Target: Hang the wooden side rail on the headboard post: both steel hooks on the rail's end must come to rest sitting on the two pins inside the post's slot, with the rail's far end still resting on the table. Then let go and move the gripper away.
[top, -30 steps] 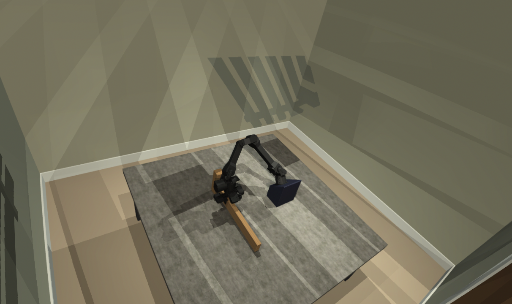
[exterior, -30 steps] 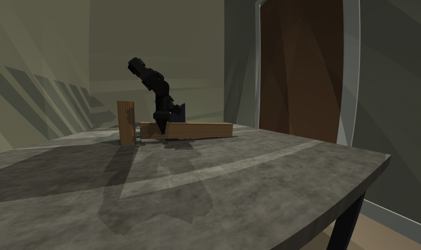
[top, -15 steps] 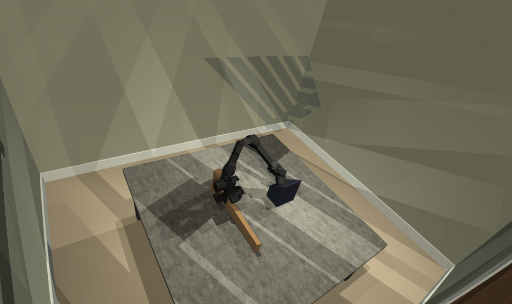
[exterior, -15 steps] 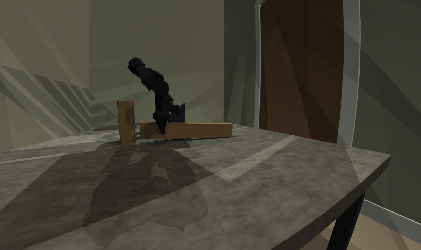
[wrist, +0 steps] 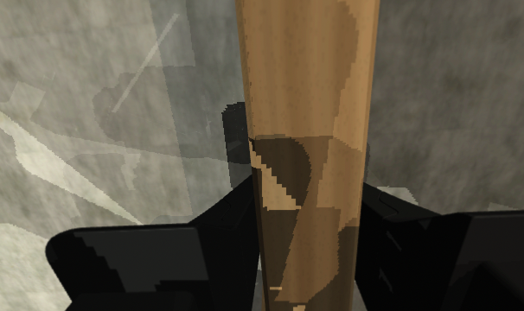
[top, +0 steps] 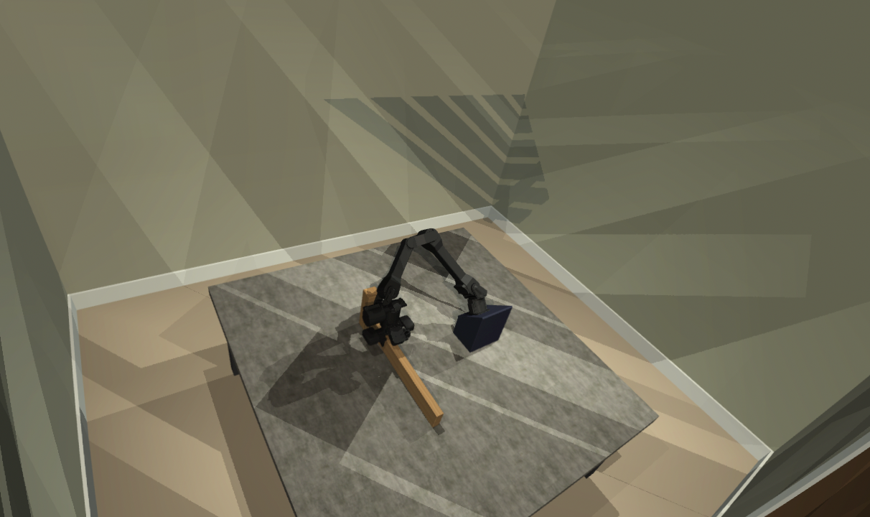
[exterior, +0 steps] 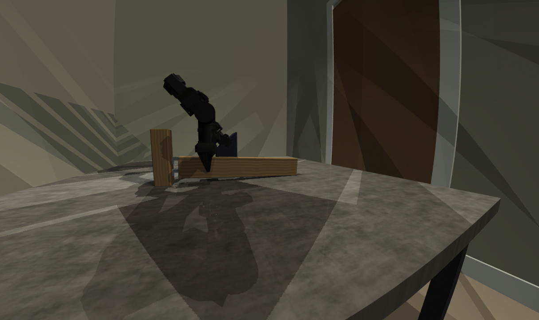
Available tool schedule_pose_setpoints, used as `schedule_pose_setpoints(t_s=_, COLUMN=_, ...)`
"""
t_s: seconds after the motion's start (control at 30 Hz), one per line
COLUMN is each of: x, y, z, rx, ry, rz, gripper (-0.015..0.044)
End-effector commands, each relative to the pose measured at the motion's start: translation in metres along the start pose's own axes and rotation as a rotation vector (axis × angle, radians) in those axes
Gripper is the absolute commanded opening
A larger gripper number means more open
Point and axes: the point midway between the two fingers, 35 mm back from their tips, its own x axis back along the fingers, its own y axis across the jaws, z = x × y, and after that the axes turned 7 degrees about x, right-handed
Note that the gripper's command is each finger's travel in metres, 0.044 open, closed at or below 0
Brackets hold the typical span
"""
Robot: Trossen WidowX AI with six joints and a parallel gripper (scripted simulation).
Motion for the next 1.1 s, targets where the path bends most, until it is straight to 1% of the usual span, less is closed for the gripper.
schedule_pose_setpoints(t_s=0.0, x=0.0017, y=-0.0002, z=0.0018, rx=0.000, ry=0.003, rz=0.006, gripper=0.0000)
schedule_pose_setpoints(t_s=1.07, x=0.0031, y=-0.0013, z=0.0055, rx=0.000, ry=0.003, rz=0.006, gripper=0.0000)
